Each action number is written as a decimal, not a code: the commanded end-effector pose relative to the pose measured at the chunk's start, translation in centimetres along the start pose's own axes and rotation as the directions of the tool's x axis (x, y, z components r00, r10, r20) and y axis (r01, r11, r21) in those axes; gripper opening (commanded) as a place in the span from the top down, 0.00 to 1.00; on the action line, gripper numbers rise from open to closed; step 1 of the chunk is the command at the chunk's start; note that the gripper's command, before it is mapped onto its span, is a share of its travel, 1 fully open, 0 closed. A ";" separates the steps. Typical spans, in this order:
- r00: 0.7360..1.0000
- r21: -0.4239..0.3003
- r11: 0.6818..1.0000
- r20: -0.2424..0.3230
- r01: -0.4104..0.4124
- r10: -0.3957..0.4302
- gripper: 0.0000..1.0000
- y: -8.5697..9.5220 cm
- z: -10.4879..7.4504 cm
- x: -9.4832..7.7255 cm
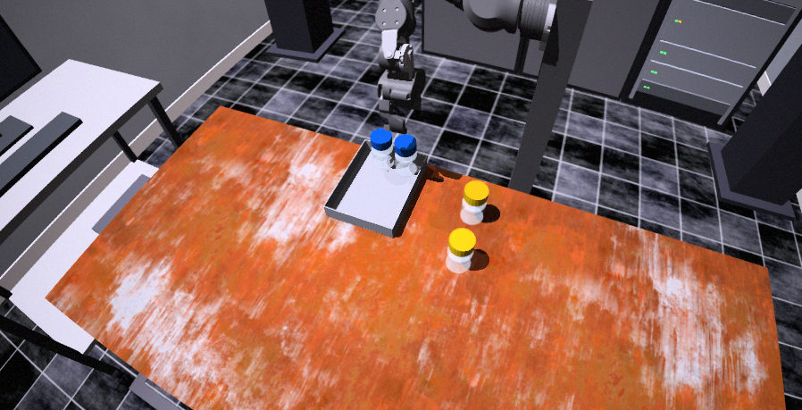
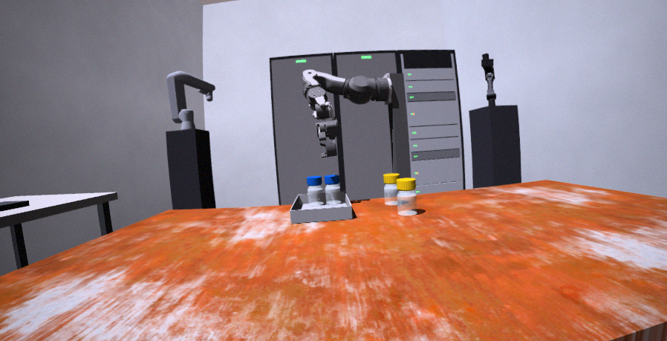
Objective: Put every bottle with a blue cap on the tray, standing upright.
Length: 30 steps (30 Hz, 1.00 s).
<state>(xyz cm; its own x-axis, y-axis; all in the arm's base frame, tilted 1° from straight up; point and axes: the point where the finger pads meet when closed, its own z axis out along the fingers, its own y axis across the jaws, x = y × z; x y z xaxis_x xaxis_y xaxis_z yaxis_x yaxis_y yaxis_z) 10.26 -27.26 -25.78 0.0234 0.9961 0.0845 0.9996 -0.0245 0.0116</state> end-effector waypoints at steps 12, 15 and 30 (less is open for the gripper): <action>1.000 0.005 1.000 -0.003 0.000 0.000 0.48 1.8 -1.6 -0.7; 1.000 0.005 1.000 -0.003 0.000 0.000 0.48 3.6 -2.7 -1.4; 1.000 -0.003 1.000 0.000 -0.002 0.002 0.48 7.0 -4.9 -2.9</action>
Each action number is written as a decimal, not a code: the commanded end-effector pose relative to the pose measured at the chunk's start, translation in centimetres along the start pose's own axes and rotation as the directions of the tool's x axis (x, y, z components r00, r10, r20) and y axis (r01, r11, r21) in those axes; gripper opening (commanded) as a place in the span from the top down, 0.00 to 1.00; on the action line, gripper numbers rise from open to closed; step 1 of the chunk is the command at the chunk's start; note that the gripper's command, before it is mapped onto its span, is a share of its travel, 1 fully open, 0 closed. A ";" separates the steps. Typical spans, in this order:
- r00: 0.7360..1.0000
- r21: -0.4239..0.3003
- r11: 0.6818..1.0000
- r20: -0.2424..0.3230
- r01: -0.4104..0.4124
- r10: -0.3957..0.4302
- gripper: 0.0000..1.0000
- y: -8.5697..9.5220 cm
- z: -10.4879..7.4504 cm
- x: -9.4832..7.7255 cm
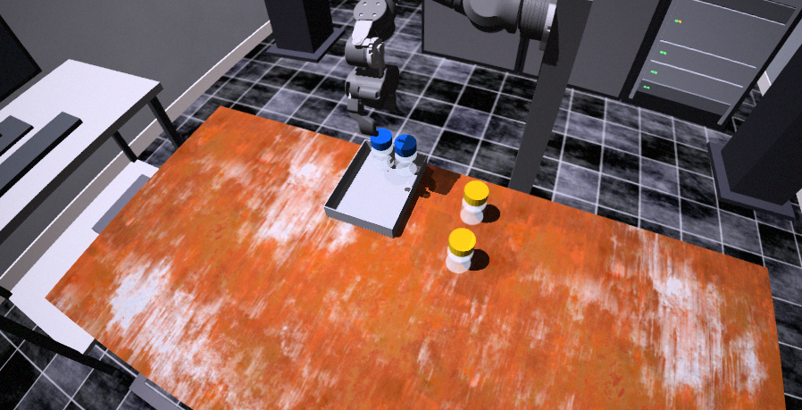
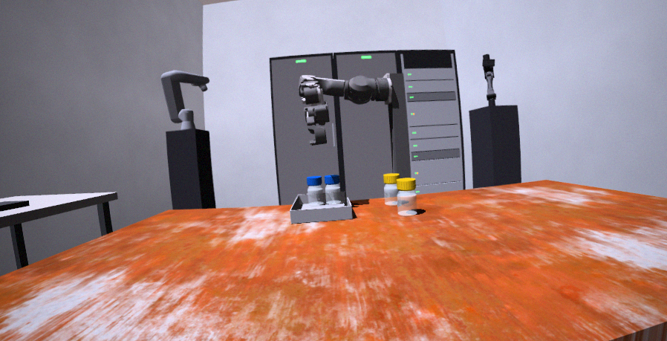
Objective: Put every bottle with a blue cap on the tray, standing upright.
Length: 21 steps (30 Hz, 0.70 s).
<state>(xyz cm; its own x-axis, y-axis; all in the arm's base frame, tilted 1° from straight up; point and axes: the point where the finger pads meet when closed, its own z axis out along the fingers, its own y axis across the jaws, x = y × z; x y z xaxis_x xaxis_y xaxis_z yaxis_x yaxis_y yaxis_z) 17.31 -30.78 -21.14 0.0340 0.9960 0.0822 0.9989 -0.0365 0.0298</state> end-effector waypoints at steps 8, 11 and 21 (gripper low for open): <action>1.000 0.020 1.000 -0.004 0.009 -0.009 0.48 1.2 -0.9 -0.5; 1.000 0.020 1.000 -0.004 0.009 -0.009 0.48 1.2 -0.9 -0.5; 1.000 0.012 1.000 -0.002 0.004 -0.004 0.48 1.3 -1.0 -0.5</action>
